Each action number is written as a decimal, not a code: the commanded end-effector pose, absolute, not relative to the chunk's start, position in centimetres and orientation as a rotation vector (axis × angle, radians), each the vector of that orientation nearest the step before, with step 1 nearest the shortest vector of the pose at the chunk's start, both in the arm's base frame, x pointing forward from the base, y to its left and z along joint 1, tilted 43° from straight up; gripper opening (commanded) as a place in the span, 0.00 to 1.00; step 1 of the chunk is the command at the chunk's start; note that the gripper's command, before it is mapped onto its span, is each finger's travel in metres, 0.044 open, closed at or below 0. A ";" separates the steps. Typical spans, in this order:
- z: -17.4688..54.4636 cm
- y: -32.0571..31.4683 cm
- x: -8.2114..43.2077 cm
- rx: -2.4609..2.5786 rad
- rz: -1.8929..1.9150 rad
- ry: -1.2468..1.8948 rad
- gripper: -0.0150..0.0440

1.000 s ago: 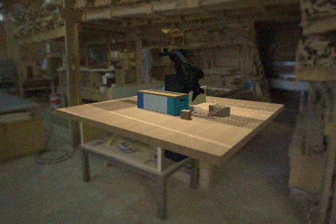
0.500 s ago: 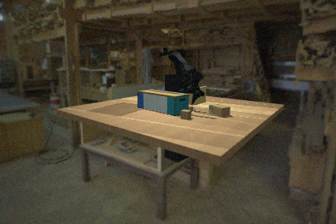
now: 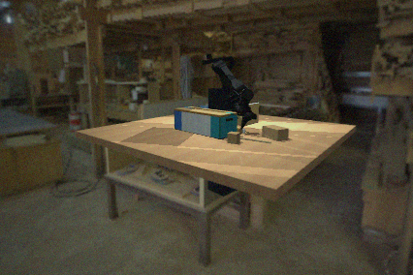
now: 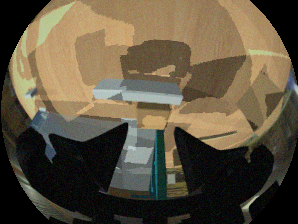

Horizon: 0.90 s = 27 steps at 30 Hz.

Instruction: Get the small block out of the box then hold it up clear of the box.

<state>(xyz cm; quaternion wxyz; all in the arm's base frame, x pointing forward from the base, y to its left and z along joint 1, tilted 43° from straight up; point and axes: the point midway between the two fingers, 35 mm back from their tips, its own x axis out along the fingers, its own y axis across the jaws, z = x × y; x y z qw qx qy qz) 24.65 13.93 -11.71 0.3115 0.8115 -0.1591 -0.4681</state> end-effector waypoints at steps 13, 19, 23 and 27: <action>-13.2 12.3 24.6 2.125 -1.233 -0.424 0.60; -13.2 12.3 24.6 2.125 -1.233 -0.424 0.37; -13.0 12.5 24.6 2.125 -1.234 -0.424 0.26; -11.4 14.1 24.5 2.129 -1.236 -0.422 0.25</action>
